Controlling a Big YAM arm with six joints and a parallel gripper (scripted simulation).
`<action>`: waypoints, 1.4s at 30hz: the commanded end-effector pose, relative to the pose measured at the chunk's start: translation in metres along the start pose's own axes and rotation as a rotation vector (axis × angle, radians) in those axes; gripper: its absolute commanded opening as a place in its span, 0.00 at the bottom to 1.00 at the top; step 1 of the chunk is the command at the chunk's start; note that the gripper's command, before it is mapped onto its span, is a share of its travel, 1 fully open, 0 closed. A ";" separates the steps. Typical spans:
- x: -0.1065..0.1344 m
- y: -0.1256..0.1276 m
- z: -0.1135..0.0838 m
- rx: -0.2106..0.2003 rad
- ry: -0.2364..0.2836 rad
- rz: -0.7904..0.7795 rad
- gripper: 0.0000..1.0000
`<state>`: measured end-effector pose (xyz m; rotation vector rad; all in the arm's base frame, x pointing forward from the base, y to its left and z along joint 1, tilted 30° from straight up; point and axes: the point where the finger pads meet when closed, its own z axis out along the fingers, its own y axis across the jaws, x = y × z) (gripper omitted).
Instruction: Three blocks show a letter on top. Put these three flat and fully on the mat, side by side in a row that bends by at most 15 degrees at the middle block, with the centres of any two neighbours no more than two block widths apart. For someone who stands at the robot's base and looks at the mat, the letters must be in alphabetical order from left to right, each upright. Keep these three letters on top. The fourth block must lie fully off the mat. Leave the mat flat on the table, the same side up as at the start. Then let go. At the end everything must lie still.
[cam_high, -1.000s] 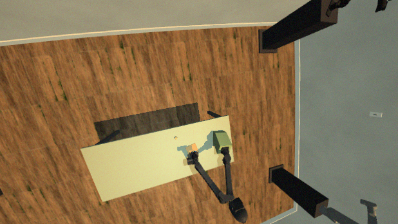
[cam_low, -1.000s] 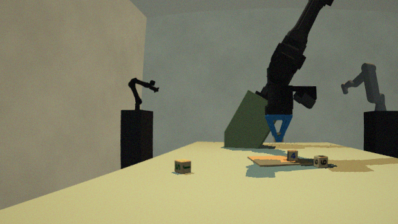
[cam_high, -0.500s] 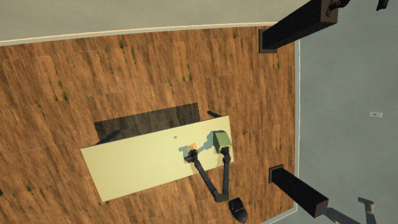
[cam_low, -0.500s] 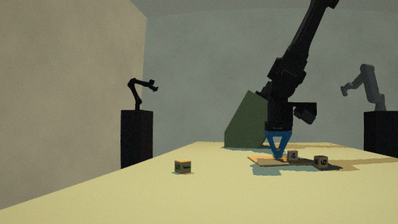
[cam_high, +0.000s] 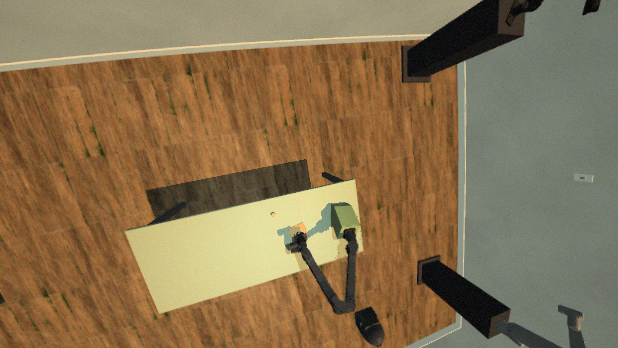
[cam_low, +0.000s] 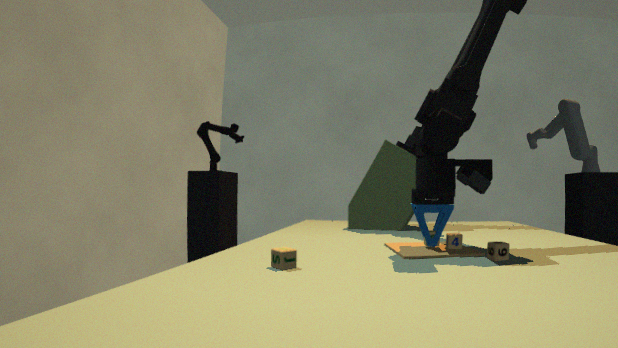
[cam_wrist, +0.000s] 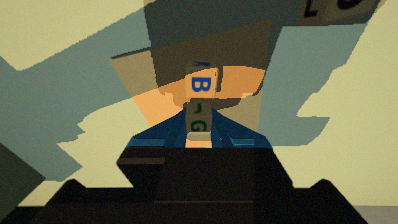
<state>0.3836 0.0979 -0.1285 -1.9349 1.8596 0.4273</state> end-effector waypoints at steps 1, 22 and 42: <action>-0.007 -0.015 -0.010 0.036 -0.001 -0.009 0.22; -0.003 -0.019 -0.009 0.034 0.000 -0.012 0.22; -0.001 -0.015 -0.008 0.028 0.000 -0.010 0.22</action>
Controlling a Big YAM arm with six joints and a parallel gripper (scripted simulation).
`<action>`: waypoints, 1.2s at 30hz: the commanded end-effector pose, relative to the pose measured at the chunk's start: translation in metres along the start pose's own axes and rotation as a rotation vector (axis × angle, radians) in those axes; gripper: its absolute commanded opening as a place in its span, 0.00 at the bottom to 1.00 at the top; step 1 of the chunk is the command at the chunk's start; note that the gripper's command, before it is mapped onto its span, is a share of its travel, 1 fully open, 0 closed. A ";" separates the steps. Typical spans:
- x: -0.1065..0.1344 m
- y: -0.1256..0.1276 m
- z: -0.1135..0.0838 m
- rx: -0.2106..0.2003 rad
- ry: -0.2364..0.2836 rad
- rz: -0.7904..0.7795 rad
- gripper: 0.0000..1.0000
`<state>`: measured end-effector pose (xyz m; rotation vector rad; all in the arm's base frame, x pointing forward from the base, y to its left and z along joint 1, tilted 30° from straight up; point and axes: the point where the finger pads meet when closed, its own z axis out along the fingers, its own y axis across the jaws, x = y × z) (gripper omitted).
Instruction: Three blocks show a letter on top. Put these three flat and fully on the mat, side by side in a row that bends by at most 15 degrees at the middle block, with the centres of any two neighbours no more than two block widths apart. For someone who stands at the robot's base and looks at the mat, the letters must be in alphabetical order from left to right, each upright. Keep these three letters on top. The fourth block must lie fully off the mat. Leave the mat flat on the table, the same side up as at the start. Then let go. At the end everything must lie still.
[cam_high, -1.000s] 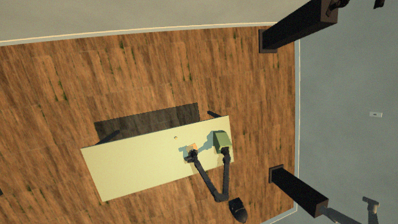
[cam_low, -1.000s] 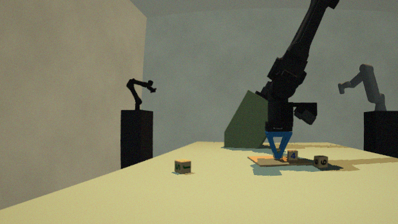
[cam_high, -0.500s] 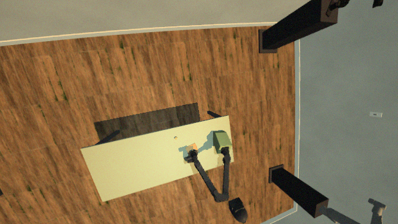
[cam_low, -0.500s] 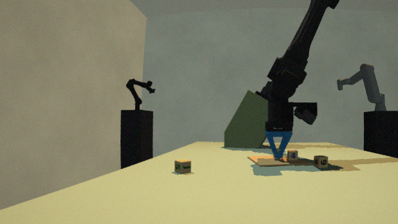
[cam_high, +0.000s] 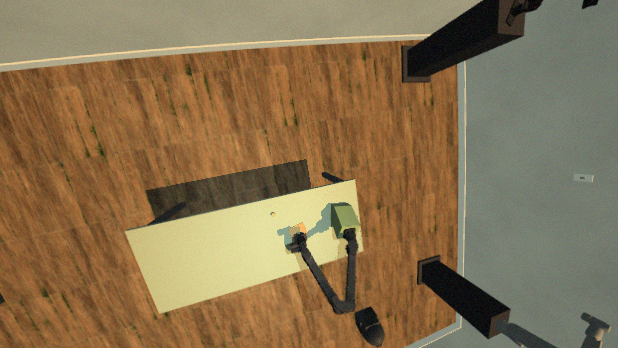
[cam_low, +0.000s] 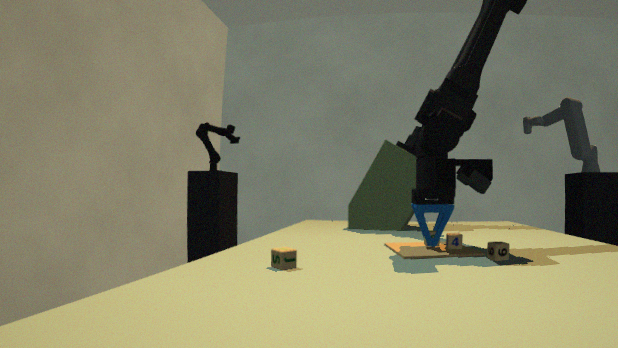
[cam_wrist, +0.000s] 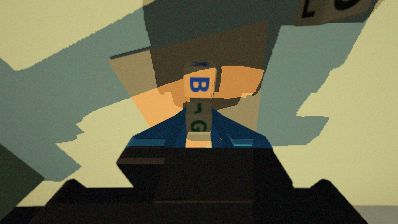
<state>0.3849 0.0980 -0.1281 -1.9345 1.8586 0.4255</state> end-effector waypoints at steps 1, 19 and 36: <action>-0.001 -0.014 -0.008 0.026 0.000 -0.009 0.22; 0.004 -0.012 -0.008 0.026 0.001 -0.007 0.22; 0.005 -0.012 -0.008 0.026 0.002 -0.005 0.22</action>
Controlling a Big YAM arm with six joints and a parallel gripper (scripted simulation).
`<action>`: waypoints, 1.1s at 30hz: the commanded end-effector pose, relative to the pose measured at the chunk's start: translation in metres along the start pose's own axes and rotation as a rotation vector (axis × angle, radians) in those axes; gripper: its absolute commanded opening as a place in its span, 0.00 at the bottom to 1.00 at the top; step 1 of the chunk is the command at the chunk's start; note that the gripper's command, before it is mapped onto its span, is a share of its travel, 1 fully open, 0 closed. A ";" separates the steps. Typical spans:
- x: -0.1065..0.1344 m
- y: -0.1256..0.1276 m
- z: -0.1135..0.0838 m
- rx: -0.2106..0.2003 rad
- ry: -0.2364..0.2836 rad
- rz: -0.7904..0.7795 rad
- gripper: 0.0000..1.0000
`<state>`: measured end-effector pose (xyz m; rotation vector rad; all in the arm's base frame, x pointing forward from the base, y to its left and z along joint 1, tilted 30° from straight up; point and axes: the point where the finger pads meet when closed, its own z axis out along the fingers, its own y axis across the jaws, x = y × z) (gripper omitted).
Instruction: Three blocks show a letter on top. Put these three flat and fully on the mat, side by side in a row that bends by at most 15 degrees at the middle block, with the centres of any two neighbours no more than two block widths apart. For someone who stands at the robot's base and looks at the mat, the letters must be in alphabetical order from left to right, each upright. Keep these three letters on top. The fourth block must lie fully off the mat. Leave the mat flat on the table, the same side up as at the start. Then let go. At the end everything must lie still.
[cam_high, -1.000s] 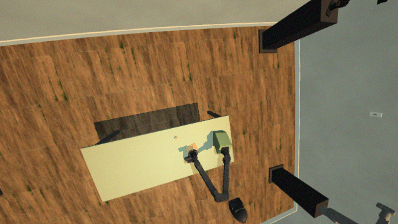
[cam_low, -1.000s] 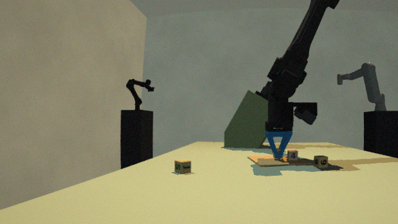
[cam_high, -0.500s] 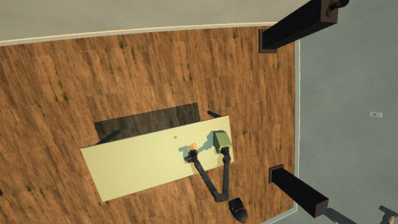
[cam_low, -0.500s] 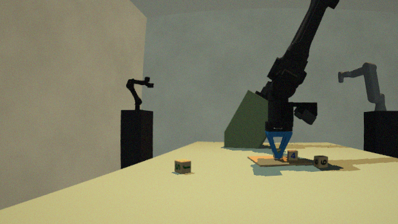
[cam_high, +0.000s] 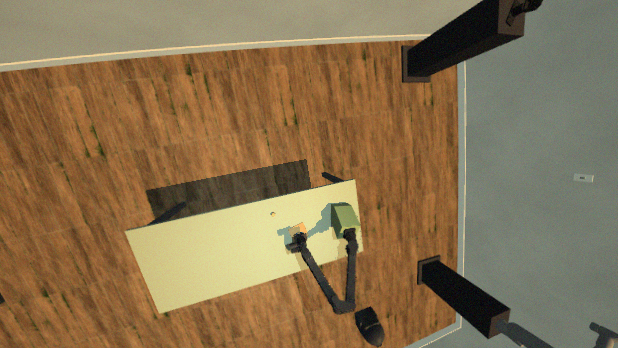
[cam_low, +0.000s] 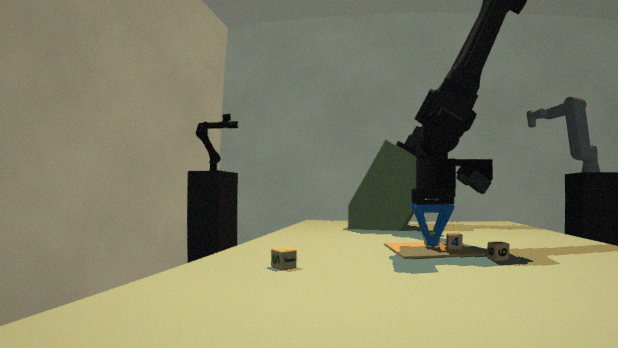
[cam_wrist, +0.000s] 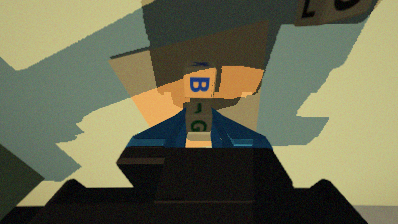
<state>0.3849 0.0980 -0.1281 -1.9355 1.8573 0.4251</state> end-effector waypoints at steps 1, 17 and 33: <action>0.006 -0.012 -0.008 0.026 0.002 -0.003 0.22; 0.008 -0.010 -0.007 0.023 0.002 0.001 0.22; 0.007 -0.013 -0.005 0.032 0.002 -0.001 0.22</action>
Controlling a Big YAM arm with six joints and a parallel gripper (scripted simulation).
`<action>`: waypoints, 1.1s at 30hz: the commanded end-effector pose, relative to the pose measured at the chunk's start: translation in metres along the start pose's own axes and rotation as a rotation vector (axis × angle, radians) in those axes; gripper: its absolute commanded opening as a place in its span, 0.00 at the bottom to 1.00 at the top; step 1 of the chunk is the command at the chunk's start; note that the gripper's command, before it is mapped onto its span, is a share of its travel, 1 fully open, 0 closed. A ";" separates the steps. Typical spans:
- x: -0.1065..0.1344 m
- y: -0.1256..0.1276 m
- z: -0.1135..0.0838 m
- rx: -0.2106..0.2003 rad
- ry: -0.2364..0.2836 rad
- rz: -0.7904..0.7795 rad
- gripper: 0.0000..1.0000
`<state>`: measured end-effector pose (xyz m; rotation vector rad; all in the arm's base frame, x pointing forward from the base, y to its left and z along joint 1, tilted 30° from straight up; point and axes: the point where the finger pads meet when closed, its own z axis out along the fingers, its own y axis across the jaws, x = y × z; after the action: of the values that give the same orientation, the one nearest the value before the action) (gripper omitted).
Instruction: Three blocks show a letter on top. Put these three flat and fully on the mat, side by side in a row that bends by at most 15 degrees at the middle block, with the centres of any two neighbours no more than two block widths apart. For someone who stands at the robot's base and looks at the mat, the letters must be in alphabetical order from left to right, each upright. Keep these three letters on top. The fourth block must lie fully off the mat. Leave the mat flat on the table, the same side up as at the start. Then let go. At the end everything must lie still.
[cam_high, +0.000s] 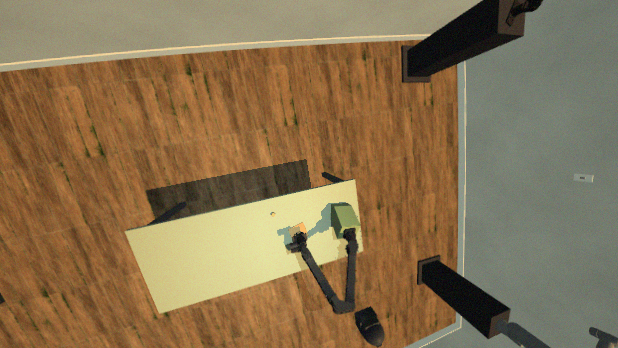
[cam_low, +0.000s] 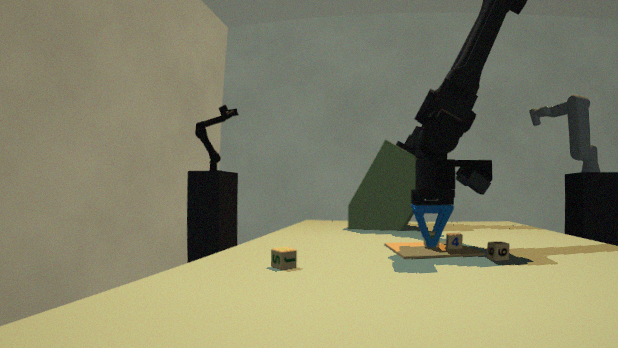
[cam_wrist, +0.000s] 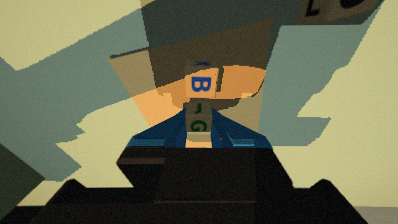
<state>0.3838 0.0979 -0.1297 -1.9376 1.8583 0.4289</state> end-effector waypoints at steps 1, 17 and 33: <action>0.006 -0.014 -0.006 0.035 0.001 -0.002 0.22; -0.002 -0.014 0.000 0.028 -0.001 -0.006 0.22; -0.002 -0.014 0.000 0.028 -0.001 -0.006 0.29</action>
<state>0.3847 0.0980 -0.1317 -1.9367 1.8565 0.4255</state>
